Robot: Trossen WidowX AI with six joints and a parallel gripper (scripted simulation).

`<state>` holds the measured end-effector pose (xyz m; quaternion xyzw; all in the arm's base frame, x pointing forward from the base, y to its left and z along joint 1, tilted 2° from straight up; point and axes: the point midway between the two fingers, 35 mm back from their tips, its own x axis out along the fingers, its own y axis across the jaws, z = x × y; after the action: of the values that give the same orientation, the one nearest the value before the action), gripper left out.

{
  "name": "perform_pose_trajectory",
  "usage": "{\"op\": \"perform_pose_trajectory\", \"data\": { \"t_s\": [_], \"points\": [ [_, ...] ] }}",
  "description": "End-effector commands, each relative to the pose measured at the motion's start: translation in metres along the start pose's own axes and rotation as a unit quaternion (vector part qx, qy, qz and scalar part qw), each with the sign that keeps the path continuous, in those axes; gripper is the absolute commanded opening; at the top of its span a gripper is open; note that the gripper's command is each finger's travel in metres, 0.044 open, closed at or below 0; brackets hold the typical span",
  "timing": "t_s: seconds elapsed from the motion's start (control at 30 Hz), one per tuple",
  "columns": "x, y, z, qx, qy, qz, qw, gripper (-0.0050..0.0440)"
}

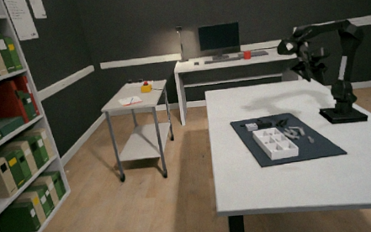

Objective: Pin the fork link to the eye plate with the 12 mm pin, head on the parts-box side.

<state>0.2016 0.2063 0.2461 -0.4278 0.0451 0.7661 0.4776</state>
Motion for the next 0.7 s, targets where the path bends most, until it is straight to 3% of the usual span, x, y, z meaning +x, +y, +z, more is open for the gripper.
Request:
{"op": "perform_pose_trajectory", "data": {
  "t_s": [0.0, 0.53, 0.57, 0.67],
  "points": [
    [-0.004, -0.001, 0.003, -0.007, 0.002, -0.007, 1.000, 0.0400],
    [-0.004, -0.001, 0.003, -0.007, 0.002, -0.007, 1.000, 0.0400],
    [-0.003, -0.001, 0.003, -0.005, 0.002, -0.006, 1.000, 0.0440],
    [0.002, 0.000, -0.013, 0.031, 0.019, 0.003, 0.999, 0.0440]
  ]
}}
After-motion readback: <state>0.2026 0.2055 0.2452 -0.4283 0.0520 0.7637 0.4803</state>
